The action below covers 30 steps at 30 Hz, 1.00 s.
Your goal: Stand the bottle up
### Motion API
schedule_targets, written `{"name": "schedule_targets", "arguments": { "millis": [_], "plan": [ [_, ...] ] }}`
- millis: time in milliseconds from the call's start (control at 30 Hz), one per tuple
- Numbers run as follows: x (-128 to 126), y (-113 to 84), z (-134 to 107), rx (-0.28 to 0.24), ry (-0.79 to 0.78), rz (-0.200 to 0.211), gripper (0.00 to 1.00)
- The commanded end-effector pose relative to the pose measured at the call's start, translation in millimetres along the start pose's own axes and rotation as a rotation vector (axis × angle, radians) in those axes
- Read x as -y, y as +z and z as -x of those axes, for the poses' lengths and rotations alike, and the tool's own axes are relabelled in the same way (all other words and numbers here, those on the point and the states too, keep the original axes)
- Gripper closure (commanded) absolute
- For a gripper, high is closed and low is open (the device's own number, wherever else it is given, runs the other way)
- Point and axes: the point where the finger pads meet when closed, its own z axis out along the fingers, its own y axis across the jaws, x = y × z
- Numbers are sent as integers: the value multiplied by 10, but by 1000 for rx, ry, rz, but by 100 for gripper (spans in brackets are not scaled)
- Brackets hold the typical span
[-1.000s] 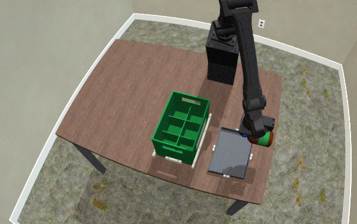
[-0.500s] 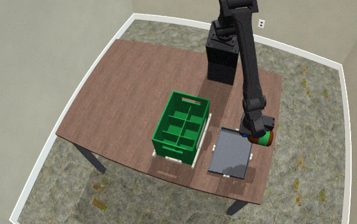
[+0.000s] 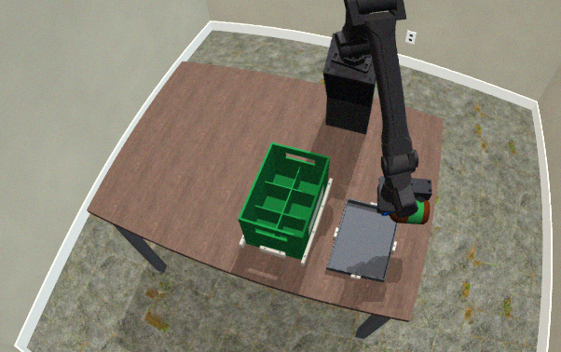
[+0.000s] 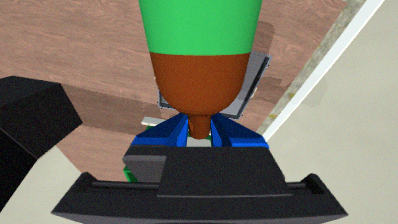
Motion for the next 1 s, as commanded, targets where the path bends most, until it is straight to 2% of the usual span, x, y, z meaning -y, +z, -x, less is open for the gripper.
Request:
{"name": "schedule_targets", "arguments": {
  "millis": [0, 967],
  "plan": [
    [83, -151, 58, 13, -80, -25, 100],
    [83, -151, 58, 13, -93, -26, 100]
  ]
}}
